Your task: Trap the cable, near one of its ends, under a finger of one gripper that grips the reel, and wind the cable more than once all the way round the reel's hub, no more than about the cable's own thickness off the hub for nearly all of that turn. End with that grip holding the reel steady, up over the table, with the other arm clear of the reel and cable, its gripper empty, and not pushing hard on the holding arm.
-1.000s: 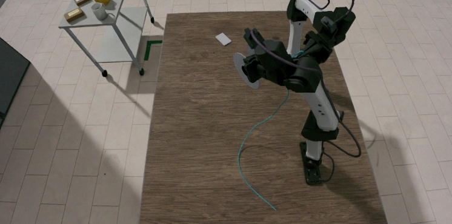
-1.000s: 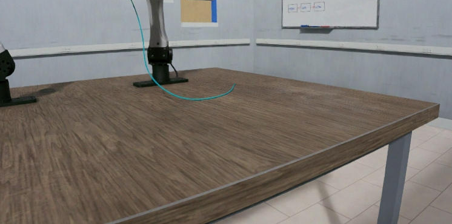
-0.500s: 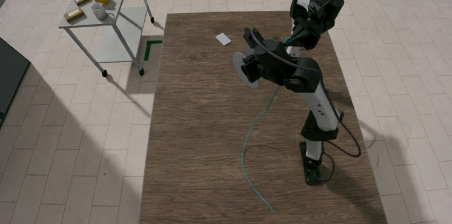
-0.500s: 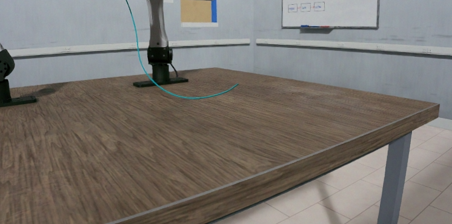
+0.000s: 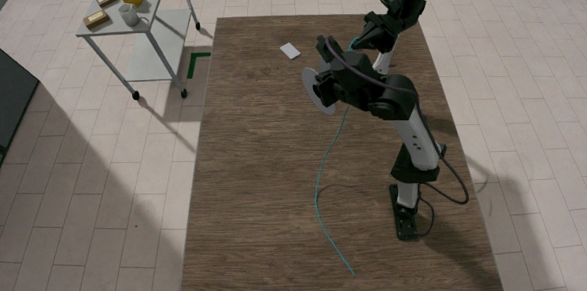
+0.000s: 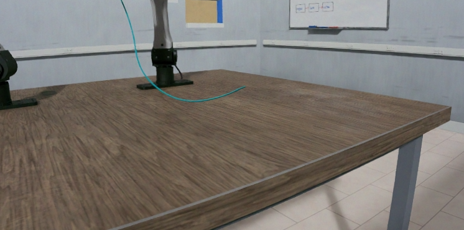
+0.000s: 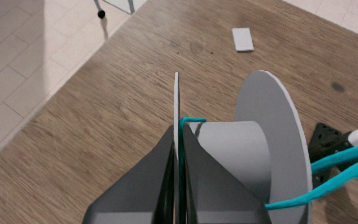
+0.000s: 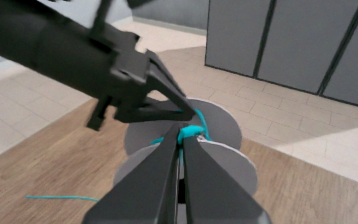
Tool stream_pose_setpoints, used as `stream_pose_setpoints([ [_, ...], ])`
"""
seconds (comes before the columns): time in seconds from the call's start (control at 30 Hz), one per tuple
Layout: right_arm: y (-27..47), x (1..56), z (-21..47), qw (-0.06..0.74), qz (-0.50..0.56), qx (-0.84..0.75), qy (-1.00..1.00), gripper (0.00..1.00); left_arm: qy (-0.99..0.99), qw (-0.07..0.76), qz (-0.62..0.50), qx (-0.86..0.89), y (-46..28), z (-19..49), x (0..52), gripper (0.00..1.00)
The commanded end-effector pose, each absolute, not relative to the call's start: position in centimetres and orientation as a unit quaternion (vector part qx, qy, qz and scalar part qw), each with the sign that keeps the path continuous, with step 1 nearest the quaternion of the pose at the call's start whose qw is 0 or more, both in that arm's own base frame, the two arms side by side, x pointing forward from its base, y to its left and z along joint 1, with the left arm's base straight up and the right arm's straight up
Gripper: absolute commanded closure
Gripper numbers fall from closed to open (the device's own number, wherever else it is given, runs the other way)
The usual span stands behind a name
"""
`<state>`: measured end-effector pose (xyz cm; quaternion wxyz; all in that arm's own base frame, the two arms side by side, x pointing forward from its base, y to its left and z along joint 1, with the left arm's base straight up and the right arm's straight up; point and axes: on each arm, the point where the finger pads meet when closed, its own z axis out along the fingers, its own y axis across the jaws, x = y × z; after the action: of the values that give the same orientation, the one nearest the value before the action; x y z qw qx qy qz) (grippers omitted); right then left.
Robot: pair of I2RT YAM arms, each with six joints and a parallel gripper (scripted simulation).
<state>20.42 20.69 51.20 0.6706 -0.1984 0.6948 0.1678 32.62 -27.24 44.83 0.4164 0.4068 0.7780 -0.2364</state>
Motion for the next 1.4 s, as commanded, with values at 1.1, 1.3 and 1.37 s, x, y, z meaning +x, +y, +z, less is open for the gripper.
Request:
stream_pose_setpoints([
  [1.1, 15.0, 30.3, 47.8, 0.679, 0.202, -0.196, 0.678, 1.00, 0.769, 0.434, -0.236, 0.406, -27.4, 45.5, 33.5, 1.00],
  [1.3, 14.3, 30.8, 46.2, 0.679, 0.200, -0.195, 0.679, 1.00, 0.769, 0.434, -0.236, 0.406, -27.4, 45.5, 33.5, 1.00],
  [1.37, 14.3, 30.8, 46.2, 0.679, 0.200, -0.195, 0.679, 1.00, 0.769, 0.434, -0.236, 0.406, -27.4, 45.5, 33.5, 1.00],
])
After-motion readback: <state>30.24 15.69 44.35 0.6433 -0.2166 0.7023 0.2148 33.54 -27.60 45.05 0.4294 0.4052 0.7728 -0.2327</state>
